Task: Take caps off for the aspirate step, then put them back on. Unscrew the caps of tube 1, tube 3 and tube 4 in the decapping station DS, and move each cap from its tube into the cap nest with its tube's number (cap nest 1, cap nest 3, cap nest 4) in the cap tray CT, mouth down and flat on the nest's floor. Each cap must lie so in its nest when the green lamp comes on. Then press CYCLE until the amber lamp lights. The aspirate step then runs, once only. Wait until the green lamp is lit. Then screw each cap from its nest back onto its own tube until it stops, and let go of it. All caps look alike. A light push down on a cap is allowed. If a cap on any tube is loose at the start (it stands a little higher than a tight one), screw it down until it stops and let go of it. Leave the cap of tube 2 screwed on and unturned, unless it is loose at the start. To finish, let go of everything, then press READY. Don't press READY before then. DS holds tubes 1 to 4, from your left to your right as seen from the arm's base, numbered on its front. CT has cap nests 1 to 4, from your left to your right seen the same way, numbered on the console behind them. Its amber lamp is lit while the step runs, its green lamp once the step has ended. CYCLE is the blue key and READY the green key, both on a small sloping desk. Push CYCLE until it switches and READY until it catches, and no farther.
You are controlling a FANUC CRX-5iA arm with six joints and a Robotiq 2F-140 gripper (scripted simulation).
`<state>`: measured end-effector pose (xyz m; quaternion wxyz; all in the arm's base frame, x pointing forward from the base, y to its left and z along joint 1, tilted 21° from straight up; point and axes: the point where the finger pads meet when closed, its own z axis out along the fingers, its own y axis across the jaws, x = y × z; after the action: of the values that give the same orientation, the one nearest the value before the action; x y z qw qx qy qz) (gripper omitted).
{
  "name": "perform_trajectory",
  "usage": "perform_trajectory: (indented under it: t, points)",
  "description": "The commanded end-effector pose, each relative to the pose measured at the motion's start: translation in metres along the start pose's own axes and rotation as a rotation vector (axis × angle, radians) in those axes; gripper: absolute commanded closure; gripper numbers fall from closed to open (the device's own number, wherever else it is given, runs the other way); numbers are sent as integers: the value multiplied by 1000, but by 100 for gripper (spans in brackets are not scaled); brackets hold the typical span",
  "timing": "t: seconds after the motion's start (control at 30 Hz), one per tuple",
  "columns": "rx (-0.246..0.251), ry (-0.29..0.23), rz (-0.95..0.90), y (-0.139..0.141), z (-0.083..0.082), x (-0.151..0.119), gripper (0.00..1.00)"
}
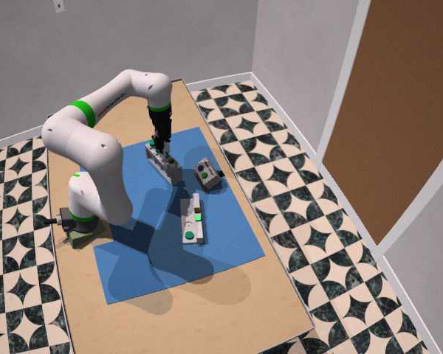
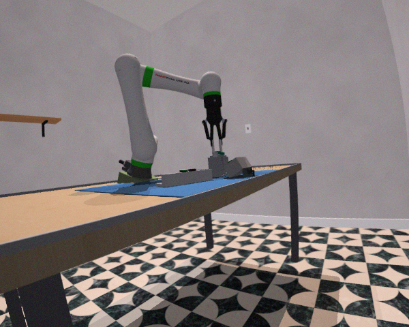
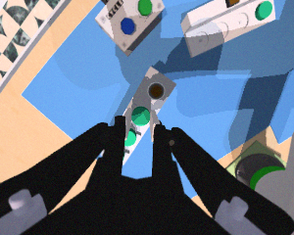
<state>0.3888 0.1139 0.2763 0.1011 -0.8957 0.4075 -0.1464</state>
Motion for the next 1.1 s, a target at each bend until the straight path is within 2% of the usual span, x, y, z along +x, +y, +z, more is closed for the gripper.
perform_trajectory:
  t: [0.0,0.13,0.17,0.83,0.9,1.07]
  points:
    - [0,0,0,0,0,0,100]
    - [0,0,0,0,0,0,100]
    - [0,0,0,0,0,0,65]
    - [0,0,0,0,0,0,65]
    - [0,0,65,0,1,0,65]
    - [0,0,65,0,3,0,65]
